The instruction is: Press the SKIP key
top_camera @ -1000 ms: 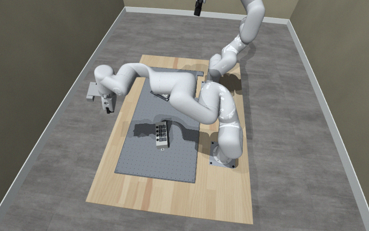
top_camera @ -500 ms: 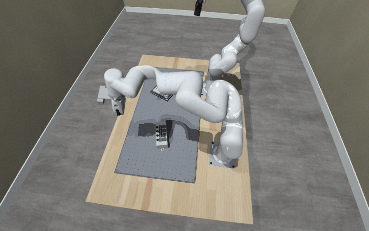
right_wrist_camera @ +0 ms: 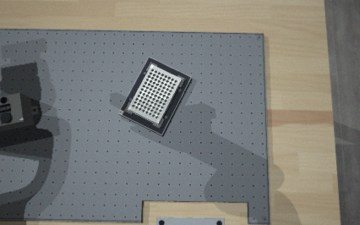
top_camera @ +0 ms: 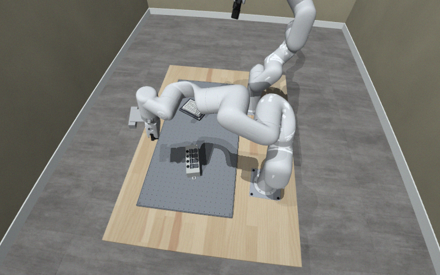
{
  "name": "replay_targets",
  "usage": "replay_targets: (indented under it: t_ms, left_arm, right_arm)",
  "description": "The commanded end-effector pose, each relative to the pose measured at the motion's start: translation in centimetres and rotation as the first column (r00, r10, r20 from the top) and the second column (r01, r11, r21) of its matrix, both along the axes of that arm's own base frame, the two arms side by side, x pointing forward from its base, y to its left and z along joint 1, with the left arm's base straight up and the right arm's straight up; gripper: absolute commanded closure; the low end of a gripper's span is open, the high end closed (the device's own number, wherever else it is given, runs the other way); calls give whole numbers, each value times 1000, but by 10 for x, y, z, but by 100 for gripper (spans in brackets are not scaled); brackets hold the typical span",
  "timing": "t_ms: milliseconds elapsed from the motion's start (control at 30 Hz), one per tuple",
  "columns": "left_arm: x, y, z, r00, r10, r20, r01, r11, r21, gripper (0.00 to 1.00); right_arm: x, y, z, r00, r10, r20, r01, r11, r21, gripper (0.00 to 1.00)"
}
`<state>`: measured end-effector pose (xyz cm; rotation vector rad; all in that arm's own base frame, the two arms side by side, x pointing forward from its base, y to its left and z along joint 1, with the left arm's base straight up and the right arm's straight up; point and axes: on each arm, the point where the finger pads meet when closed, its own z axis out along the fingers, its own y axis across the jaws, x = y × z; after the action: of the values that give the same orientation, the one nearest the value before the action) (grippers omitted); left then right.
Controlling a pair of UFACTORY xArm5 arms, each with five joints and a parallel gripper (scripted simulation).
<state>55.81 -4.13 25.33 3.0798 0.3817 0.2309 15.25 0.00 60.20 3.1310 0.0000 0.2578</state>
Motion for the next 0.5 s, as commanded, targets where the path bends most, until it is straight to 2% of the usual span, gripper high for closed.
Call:
replay_targets:
  t_ms: [0,33,233,267,400,467]
  left_arm:
    - [-14,-3,-7,1000,2,-1,-2,1000,-1,100]
    - [-18,-3,-10,1000,6,-22,-6,1000,-1,100]
    - [-35,-6,-20,1000,6,-22,-6,1000,-1,100]
    - [-39,-6,-23,999,11,-43,-11,1000,-1,100]
    - [-56,-8,-33,999,11,-44,-11,1000,-1,100]
    - [-56,-8,-33,999,11,-43,-11,1000,-1,100]
  right_arm:
    - [0,0,0,1000,0,2,0,1000,0,0]
    - [0,0,0,1000,0,2,0,1000,0,0]
    - [0,0,0,1000,0,2,0,1000,0,0]
    - [0,0,0,1000,0,2,0,1000,0,0]
    - [0,0,0,1000,0,2,0,1000,0,0]
    - [0,0,0,1000,0,2,0,1000,0,0]
